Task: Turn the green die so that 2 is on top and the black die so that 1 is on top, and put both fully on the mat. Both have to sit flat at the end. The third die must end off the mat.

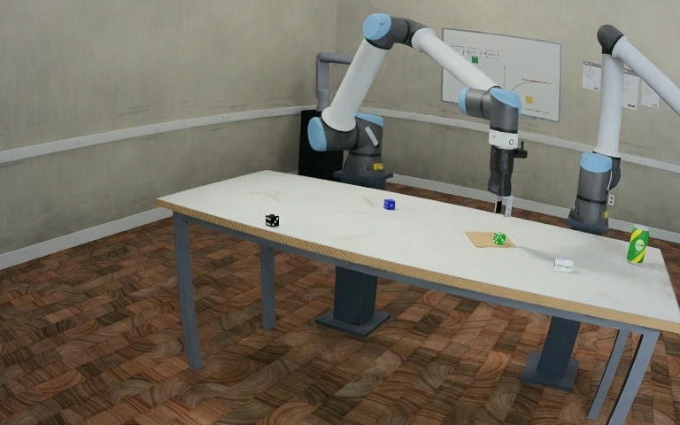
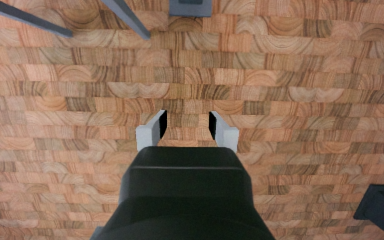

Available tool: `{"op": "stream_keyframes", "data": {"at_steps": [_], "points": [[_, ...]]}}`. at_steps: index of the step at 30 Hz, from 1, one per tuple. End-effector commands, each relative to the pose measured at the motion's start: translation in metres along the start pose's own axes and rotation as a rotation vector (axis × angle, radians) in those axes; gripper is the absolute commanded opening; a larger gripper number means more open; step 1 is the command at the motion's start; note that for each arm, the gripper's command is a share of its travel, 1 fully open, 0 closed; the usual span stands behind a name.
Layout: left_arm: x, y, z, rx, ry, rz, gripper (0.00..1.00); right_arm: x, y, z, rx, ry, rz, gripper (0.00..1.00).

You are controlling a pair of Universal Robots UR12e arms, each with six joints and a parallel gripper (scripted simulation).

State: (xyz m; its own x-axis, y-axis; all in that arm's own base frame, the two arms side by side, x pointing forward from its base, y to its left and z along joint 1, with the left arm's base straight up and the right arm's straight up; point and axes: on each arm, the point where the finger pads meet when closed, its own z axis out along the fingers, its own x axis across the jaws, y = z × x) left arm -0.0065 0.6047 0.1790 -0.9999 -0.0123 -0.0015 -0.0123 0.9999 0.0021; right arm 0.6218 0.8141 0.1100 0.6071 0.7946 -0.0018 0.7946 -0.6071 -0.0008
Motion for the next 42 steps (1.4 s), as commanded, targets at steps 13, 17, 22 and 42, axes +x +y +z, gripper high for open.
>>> {"op": "stream_keyframes", "data": {"at_steps": [13,17,22,42], "points": [[0.002,-0.001,0.002,0.002,0.001,-0.002,1.00,0.001,0.002,0.003,-0.001,0.002,0.002,0.87],[0.002,-0.001,0.002,0.002,0.001,-0.002,1.00,0.001,0.002,0.007,-0.001,0.002,0.002,0.87],[0.002,-0.001,0.002,0.002,0.001,-0.002,1.00,0.001,0.002,0.013,-0.001,0.002,0.002,0.87],[0.002,-0.001,0.002,0.002,0.001,-0.002,1.00,0.002,0.002,0.038,-0.001,0.002,0.002,0.87]]}}
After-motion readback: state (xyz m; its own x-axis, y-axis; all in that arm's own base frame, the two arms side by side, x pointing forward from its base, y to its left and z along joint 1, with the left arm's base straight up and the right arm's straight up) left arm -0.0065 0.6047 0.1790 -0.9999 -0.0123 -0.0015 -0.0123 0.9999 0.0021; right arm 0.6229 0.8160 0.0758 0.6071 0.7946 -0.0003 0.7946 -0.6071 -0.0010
